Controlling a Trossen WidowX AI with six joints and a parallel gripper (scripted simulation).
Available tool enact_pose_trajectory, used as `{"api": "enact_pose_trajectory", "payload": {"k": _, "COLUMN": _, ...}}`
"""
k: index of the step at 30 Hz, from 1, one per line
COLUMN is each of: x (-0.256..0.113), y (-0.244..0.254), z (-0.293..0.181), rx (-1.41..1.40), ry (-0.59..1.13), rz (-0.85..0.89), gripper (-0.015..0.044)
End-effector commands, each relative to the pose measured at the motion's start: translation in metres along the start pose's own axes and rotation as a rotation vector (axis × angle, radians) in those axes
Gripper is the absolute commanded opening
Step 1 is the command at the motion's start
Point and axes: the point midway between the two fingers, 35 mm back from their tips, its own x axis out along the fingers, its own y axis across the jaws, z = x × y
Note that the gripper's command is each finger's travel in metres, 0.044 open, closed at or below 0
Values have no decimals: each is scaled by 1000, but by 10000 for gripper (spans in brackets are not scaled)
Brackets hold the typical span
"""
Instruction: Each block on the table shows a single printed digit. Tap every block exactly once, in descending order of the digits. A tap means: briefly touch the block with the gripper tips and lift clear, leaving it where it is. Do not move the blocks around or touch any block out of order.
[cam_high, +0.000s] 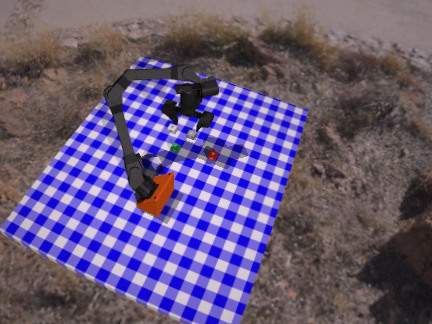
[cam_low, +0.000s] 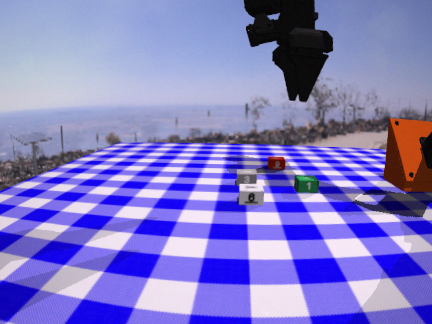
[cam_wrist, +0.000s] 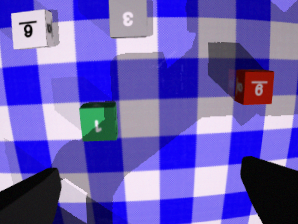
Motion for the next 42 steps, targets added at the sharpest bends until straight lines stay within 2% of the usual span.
{"api": "enact_pose_trajectory", "payload": {"k": 1, "x": 8, "y": 31, "z": -18, "rx": 15, "ry": 9, "rz": 16, "gripper": 400}}
{"api": "enact_pose_trajectory", "payload": {"k": 25, "x": 8, "y": 32, "z": -16, "rx": 15, "ry": 9, "rz": 16, "gripper": 400}}
{"api": "enact_pose_trajectory", "payload": {"k": 33, "x": 6, "y": 90, "z": 64, "rx": 12, "ry": 5, "rz": 17, "gripper": 400}}
{"api": "enact_pose_trajectory", "payload": {"k": 42, "x": 7, "y": 96, "z": 70, "rx": 12, "ry": 5, "rz": 19, "gripper": 400}}
